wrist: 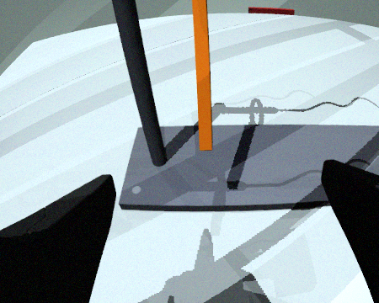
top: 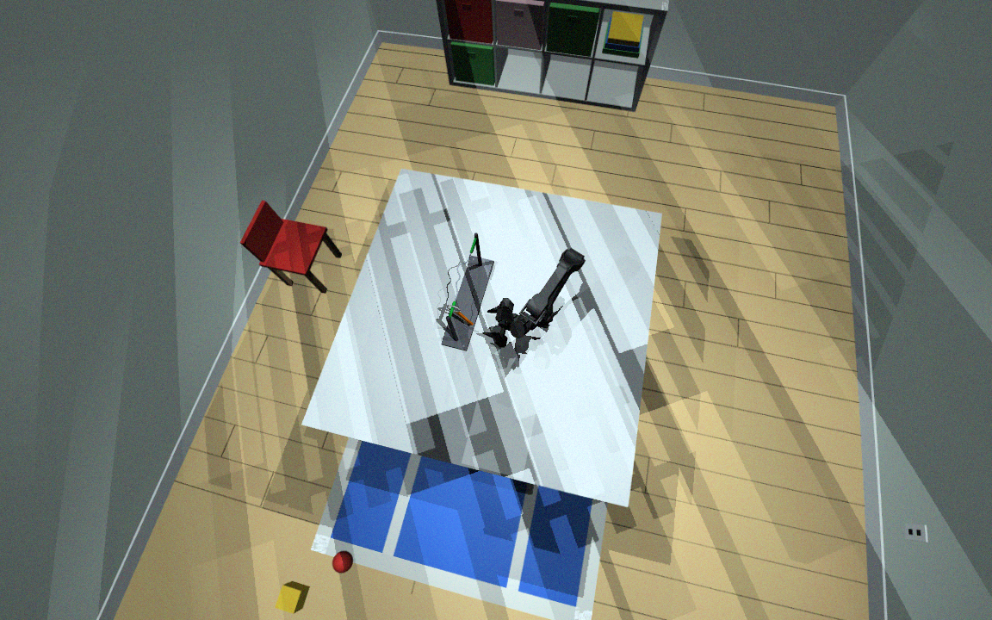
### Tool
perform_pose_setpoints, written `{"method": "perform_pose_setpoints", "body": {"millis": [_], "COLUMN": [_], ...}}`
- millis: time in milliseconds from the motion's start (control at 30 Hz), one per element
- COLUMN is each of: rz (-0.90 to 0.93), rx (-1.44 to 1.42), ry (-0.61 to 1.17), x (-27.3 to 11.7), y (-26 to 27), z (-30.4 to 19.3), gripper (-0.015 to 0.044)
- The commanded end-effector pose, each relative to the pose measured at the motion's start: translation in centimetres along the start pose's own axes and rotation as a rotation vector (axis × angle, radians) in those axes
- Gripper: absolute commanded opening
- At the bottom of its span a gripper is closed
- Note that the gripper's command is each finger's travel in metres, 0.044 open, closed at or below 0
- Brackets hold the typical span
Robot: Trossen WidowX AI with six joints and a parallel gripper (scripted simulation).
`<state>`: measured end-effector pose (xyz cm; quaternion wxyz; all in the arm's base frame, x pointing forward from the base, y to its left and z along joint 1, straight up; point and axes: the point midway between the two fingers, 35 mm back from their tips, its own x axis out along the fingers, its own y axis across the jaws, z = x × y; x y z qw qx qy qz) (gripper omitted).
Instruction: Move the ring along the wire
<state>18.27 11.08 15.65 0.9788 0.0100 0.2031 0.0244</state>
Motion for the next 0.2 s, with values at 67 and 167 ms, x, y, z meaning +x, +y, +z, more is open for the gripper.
{"method": "perform_pose_setpoints", "body": {"millis": [67, 167], "rz": [-0.003, -0.003], "rx": [0.007, 0.007], "ry": [-0.005, -0.005], "x": [-0.06, -0.06], "y": [-0.04, -0.04], "z": [0.19, 0.19], "gripper": [0.044, 0.044]}}
